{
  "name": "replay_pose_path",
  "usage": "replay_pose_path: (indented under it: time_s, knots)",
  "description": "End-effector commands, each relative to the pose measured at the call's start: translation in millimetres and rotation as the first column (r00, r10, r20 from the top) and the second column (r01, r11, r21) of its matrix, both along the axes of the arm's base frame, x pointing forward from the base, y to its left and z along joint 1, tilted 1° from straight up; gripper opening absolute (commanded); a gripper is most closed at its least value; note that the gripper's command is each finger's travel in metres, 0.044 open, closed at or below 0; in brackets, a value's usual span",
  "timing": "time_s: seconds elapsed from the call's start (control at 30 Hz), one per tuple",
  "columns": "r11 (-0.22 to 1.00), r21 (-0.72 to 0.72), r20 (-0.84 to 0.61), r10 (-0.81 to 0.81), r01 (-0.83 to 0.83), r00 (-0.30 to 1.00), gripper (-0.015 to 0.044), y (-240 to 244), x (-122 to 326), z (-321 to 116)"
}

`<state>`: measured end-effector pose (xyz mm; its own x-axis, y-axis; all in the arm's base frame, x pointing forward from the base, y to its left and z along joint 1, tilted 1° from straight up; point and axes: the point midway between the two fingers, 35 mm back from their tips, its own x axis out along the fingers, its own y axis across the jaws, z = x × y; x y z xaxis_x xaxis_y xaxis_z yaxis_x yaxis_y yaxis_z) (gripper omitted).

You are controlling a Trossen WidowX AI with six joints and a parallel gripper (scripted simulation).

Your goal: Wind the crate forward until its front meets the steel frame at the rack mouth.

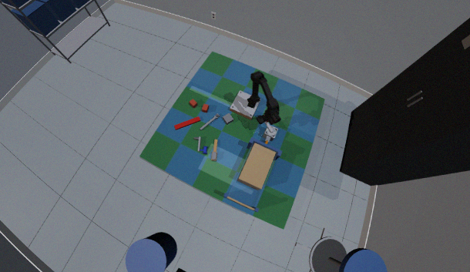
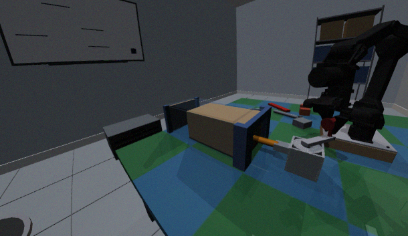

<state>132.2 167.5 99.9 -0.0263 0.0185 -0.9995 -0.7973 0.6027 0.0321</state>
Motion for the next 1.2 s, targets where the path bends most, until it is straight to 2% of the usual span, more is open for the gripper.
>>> replay_pose_path:
  time_s: [0.0, 0.83, 0.9, 1.17]
  knots:
    - [1.0, -0.017, 0.02, -0.016, 0.016, 1.0, 0.0, -8.3, 11.1, 0.0]
    - [1.0, -0.018, 0.022, -0.016, 0.016, 1.0, 0.0, -20.0, 42.3, -0.1]
    - [1.0, -0.009, -0.001, -0.009, 0.009, 1.0, 0.0, -17.3, 32.6, -0.9]
    - [1.0, -0.009, -0.001, -0.01, 0.01, 1.0, 0.021, -17.4, 33.0, -0.9]
